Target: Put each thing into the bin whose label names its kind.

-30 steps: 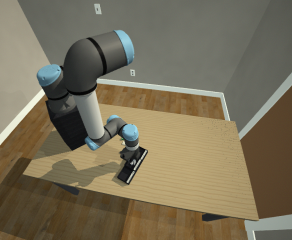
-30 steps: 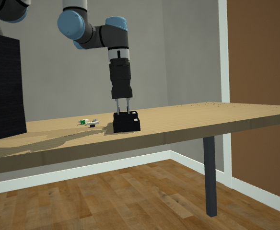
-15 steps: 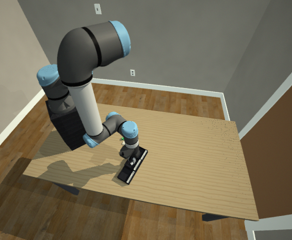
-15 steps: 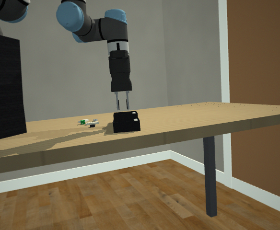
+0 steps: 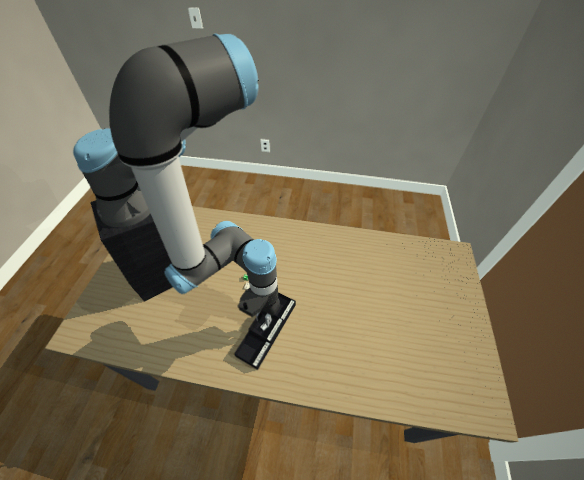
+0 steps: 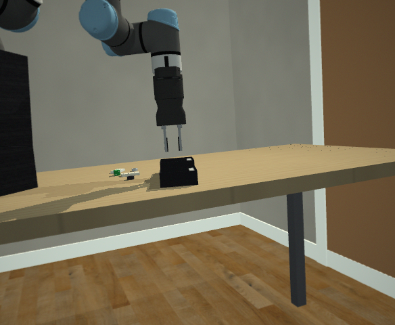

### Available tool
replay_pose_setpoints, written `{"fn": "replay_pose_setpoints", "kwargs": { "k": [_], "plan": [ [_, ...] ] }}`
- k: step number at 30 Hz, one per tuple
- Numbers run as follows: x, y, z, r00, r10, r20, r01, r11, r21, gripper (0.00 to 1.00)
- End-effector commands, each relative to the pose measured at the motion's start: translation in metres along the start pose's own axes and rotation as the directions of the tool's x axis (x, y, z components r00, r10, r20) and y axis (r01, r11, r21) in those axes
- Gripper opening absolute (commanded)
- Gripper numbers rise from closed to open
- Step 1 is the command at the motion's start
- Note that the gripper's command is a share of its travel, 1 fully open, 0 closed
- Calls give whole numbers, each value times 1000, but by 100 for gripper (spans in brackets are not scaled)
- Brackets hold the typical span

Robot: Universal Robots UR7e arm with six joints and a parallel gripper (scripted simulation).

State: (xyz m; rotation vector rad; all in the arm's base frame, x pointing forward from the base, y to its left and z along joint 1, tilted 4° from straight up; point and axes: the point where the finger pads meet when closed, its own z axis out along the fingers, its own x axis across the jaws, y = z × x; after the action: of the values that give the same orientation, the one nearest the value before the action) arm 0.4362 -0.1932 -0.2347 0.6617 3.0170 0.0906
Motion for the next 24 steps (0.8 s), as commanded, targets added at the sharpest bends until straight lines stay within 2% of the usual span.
{"fn": "replay_pose_setpoints", "kwargs": {
  "k": [1,2,5,7,9,10,19,24],
  "plan": [
    [1,-1,-1,1000,1,0,-1,1000,0,62],
    [1,-1,-1,1000,1,0,-1,1000,0,62],
    [26,7,-2,989,150,0,-150,989,0,64],
    [43,13,-1,983,184,-1,-184,983,0,64],
    [43,13,-1,983,184,-1,-184,983,0,64],
    [52,15,-1,971,238,-4,-238,971,0,64],
    [119,34,-2,913,407,-16,-407,914,-1,64],
    [120,34,-2,867,497,-31,-497,868,2,64]
  ]
}}
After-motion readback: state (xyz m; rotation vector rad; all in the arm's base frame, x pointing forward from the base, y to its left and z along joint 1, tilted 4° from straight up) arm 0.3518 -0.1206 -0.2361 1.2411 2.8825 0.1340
